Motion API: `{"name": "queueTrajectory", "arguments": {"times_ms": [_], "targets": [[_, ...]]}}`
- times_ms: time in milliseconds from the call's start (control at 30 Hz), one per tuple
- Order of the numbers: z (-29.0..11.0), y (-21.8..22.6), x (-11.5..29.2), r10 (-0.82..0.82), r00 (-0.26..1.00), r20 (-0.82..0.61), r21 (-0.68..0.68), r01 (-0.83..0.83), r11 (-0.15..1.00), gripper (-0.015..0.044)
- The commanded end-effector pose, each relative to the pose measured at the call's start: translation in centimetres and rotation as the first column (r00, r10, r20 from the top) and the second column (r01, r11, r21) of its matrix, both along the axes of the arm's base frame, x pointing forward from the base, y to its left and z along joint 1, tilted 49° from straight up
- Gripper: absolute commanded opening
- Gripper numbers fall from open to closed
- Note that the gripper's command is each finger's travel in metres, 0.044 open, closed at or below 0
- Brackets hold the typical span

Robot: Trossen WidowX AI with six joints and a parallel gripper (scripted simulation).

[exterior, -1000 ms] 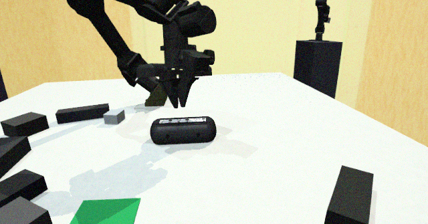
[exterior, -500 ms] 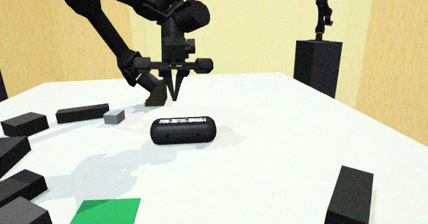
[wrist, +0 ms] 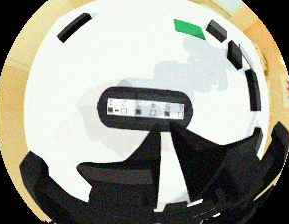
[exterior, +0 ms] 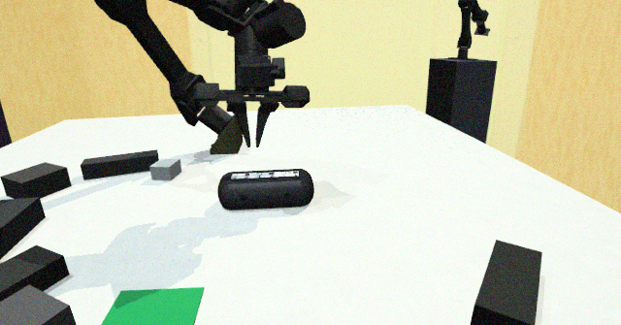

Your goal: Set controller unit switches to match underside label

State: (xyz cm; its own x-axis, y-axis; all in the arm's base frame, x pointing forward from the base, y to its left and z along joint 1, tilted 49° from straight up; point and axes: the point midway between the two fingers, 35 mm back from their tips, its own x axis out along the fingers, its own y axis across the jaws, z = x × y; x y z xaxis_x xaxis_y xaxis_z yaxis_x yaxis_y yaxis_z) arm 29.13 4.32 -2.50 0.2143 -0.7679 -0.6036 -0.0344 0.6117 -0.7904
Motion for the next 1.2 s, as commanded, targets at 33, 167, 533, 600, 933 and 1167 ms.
{"name": "queueTrajectory", "arguments": {"times_ms": [33,167,533,600,933,1167], "targets": [[-1.2,1.0,1.3,0.117,0.956,-0.27,-0.01,-0.124,0.992,0.0157],[-2.7,2.0,2.6,0.258,0.768,-0.586,0.053,-0.281,0.958,0.0263],[-5.7,3.4,4.0,0.468,0.15,-0.871,0.368,-0.43,0.824,0.044],[-5.7,3.4,4.0,0.468,0.15,-0.871,0.368,-0.43,0.824,0.044],[-6.2,2.9,4.0,0.468,0.15,-0.871,0.368,-0.43,0.824,0.044],[-7.0,2.1,3.8,0.468,0.151,-0.871,0.368,-0.431,0.824,0.044]]}}
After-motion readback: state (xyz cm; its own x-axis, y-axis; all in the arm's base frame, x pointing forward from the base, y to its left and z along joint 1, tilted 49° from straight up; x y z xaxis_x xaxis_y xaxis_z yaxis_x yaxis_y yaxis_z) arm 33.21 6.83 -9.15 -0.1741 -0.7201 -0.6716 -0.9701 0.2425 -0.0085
